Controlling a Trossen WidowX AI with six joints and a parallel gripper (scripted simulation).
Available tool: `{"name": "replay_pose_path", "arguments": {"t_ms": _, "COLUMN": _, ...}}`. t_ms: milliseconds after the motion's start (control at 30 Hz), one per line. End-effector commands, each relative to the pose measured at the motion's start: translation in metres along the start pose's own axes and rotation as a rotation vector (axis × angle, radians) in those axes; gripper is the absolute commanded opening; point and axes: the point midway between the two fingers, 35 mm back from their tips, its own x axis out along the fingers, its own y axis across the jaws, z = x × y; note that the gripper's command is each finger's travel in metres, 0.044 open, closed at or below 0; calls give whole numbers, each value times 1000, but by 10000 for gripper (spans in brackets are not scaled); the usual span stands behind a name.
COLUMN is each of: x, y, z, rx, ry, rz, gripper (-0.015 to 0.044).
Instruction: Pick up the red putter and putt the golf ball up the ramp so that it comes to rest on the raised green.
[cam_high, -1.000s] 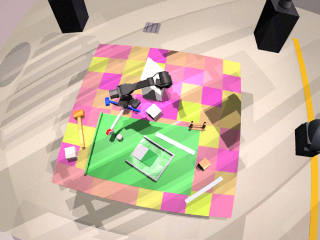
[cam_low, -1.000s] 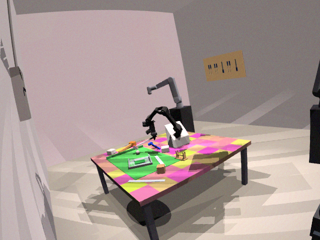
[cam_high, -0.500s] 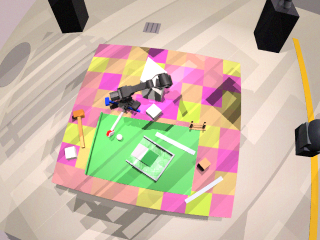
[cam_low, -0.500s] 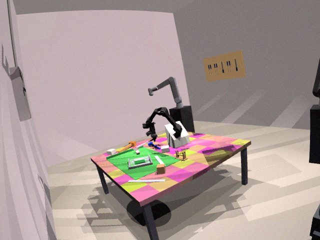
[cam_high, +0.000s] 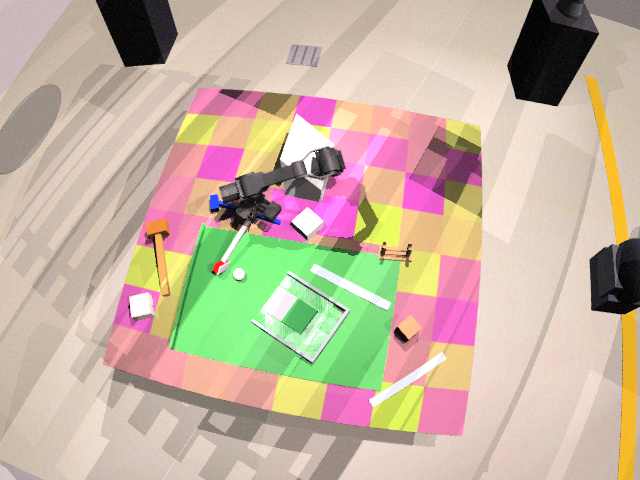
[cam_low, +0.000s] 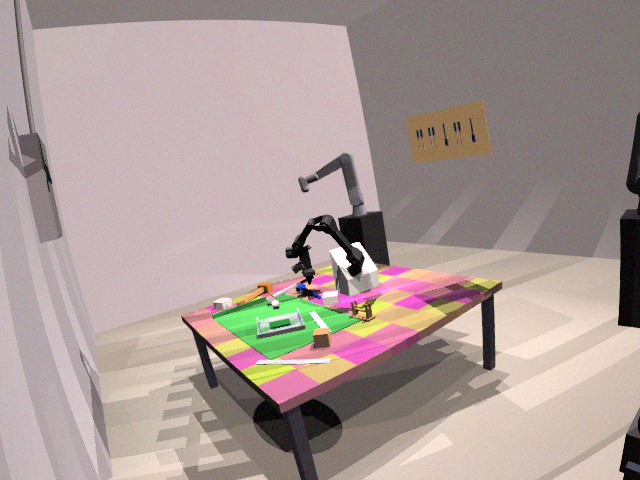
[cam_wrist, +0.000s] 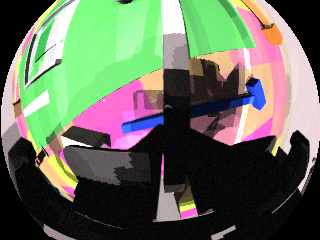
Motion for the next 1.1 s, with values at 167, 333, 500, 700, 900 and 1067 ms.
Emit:
{"name": "replay_pose_path", "arguments": {"t_ms": 167, "x": 2, "y": -23, "z": 0, "rx": 4, "ry": -4, "rz": 2, "gripper": 0}}
{"name": "replay_pose_path", "arguments": {"t_ms": 333, "x": 3, "y": -30, "z": 0, "rx": 5, "ry": -5, "rz": 3, "gripper": 0}}
{"name": "replay_pose_path", "arguments": {"t_ms": 500, "x": 3, "y": -25, "z": -1, "rx": 14, "ry": -2, "rz": 5, "gripper": 0}}
{"name": "replay_pose_path", "arguments": {"t_ms": 700, "x": -1, "y": 56, "z": 8, "rx": 12, "ry": -8, "rz": -1, "gripper": 0}}
{"name": "replay_pose_path", "arguments": {"t_ms": 900, "x": 3, "y": 109, "z": 1, "rx": 5, "ry": -2, "rz": 12, "gripper": 0}}
{"name": "replay_pose_path", "arguments": {"t_ms": 1067, "x": -7, "y": 109, "z": 2, "rx": 6, "ry": -2, "rz": 11, "gripper": 0}}
